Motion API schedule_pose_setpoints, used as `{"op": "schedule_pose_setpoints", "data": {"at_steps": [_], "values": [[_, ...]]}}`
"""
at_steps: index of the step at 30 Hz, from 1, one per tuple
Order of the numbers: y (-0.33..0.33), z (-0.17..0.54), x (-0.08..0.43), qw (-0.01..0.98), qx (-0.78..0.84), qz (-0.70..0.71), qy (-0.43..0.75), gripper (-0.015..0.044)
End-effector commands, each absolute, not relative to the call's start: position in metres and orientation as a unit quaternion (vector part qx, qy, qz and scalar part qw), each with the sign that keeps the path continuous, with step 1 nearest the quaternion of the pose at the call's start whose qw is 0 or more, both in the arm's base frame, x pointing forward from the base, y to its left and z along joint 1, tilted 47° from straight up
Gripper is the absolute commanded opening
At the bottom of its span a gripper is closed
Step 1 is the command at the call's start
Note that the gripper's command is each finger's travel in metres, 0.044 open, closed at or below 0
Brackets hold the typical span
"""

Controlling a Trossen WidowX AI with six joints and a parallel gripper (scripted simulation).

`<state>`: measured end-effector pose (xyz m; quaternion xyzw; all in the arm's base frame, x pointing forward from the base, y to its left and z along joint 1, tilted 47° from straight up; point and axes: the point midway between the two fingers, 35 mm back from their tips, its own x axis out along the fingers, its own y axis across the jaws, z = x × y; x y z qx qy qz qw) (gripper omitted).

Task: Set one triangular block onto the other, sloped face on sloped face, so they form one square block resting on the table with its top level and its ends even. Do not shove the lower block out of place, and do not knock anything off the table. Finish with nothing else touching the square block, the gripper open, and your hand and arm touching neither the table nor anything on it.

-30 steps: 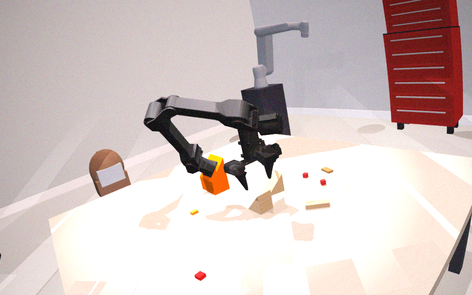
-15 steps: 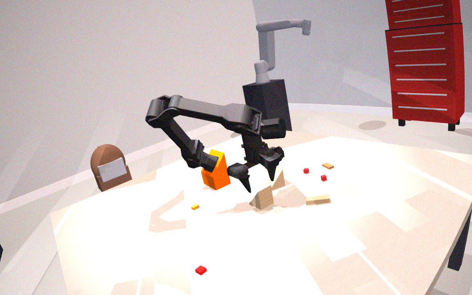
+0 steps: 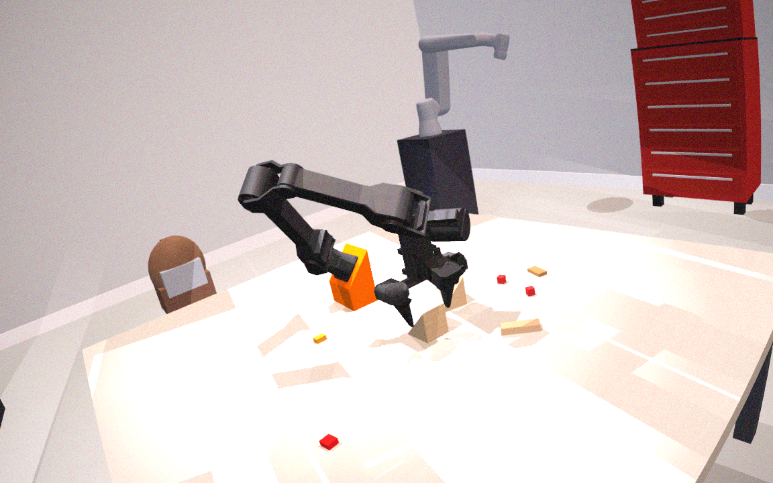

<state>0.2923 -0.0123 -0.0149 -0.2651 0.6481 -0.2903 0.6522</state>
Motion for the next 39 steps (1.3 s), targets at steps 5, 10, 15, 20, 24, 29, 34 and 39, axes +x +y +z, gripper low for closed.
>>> {"op": "schedule_pose_setpoints", "data": {"at_steps": [5, 10, 15, 20, 24, 29, 34, 39], "values": [[-0.023, -0.024, 0.29, 0.648, -0.269, -0.291, 0.65, 0.044], [-0.03, -0.028, 0.29, 0.648, -0.27, -0.292, 0.65, 0.044], [-0.037, -0.033, 0.289, 0.647, -0.27, -0.293, 0.649, 0.044], [-0.04, -0.035, 0.288, 0.647, -0.271, -0.294, 0.649, 0.0414], [-0.04, -0.035, 0.288, 0.647, -0.271, -0.294, 0.649, 0.0309], [-0.04, -0.035, 0.288, 0.647, -0.271, -0.294, 0.649, 0.0236], [-0.04, -0.035, 0.288, 0.647, -0.271, -0.294, 0.649, 0.0183], [-0.036, -0.032, 0.289, 0.647, -0.27, -0.294, 0.649, 0.0052]]}}
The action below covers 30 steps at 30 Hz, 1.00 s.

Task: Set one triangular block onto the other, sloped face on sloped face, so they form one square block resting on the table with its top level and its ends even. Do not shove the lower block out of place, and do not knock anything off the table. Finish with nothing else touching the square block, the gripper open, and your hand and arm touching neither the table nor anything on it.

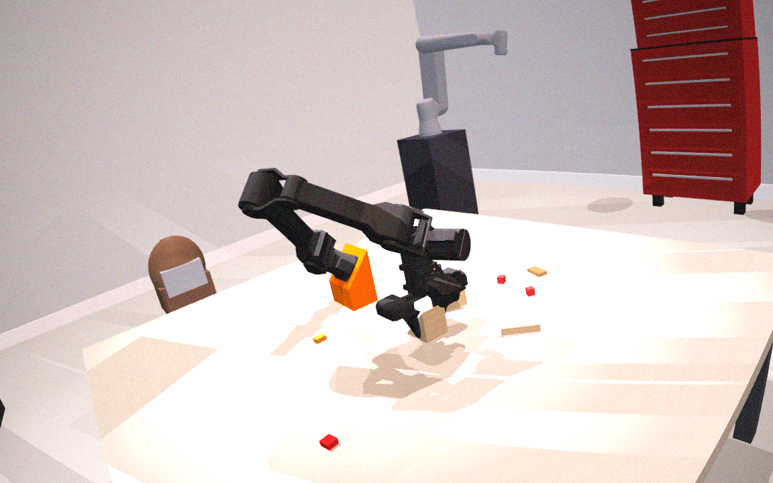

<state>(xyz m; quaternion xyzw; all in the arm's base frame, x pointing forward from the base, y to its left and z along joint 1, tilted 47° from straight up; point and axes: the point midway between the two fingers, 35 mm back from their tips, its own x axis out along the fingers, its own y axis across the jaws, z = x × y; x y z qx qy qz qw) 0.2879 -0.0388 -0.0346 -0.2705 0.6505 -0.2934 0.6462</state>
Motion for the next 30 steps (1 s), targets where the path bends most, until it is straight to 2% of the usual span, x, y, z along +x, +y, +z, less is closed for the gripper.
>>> {"op": "schedule_pose_setpoints", "data": {"at_steps": [1, 2, 14, 30], "values": [[-0.033, -0.029, 0.289, 0.648, -0.27, -0.294, 0.649, 0.0026], [-0.029, -0.026, 0.289, 0.648, -0.269, -0.294, 0.649, 0.0], [-0.018, -0.017, 0.289, 0.641, -0.286, -0.277, 0.656, 0.0], [-0.019, -0.017, 0.289, 0.569, -0.41, -0.137, 0.699, 0.0]]}}
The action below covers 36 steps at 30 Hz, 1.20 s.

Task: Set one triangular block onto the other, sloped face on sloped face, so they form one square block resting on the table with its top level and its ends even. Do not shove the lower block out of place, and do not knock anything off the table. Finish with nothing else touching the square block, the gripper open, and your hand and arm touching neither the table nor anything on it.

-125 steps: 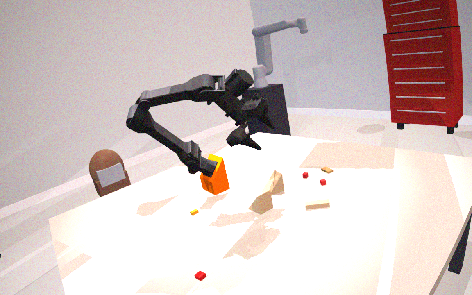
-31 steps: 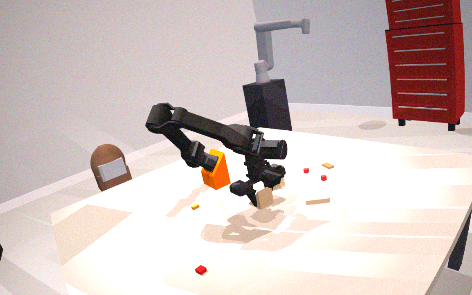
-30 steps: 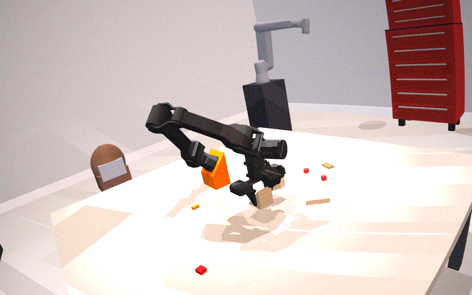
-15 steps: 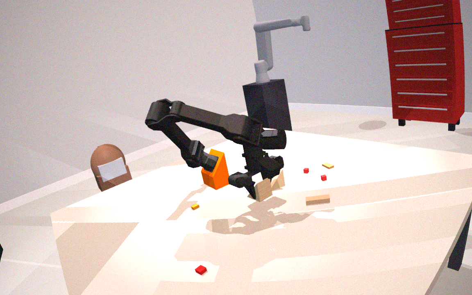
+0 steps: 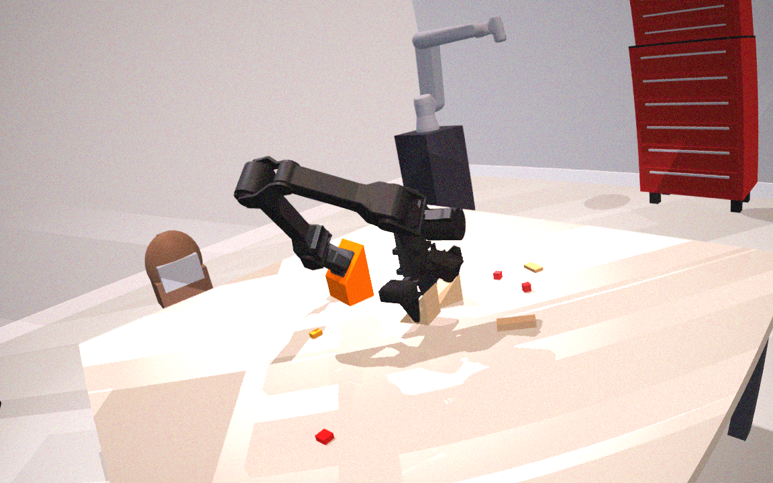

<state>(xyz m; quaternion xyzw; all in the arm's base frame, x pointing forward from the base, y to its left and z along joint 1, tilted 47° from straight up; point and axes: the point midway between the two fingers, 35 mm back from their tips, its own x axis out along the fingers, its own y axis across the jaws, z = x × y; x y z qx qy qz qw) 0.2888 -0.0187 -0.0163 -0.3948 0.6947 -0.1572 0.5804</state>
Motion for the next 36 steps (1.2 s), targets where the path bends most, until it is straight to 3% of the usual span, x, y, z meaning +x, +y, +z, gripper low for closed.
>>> {"op": "schedule_pose_setpoints", "data": {"at_steps": [1, 36], "values": [[-0.0188, -0.0167, 0.2888, 0.564, -0.418, -0.129, 0.701, 0.0], [-0.0193, -0.0162, 0.2897, 0.321, -0.624, 0.195, 0.686, 0.0]]}}
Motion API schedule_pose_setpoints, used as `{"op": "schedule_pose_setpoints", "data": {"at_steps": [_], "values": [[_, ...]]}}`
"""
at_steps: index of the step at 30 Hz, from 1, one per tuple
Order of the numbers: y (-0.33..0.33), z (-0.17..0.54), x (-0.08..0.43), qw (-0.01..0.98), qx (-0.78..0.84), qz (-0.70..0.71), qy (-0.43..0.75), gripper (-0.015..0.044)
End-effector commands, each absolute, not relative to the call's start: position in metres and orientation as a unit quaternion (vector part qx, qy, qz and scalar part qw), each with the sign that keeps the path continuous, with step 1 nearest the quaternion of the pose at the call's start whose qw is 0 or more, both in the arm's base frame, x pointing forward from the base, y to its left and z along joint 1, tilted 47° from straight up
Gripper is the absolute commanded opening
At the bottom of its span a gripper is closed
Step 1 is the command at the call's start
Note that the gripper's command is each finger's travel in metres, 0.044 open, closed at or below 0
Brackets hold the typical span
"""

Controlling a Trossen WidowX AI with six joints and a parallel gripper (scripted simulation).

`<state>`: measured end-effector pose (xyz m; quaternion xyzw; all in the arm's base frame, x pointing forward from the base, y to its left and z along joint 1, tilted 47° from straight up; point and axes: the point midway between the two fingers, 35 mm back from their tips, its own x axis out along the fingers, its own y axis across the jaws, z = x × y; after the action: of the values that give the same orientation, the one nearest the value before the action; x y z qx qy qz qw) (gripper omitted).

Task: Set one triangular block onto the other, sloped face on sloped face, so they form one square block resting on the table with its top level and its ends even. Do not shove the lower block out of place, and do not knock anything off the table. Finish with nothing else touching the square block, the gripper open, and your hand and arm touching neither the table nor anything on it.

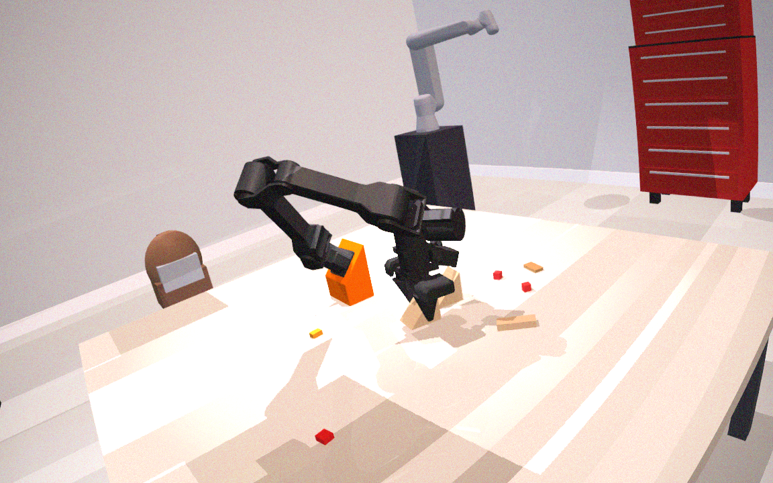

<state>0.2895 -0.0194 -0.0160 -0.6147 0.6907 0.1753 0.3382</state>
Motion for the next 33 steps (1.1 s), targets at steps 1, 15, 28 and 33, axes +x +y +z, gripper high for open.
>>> {"op": "schedule_pose_setpoints", "data": {"at_steps": [1, 15, 28, 33], "values": [[-0.019, -0.016, 0.29, 0.313, -0.628, 0.204, 0.683, 0.0], [-0.024, -0.021, 0.29, 0.26, -0.651, 0.26, 0.664, 0.0], [-0.039, -0.034, 0.289, 0.266, -0.648, 0.252, 0.668, 0.0], [-0.038, -0.033, 0.29, 0.269, -0.647, 0.252, 0.668, 0.0026]]}}
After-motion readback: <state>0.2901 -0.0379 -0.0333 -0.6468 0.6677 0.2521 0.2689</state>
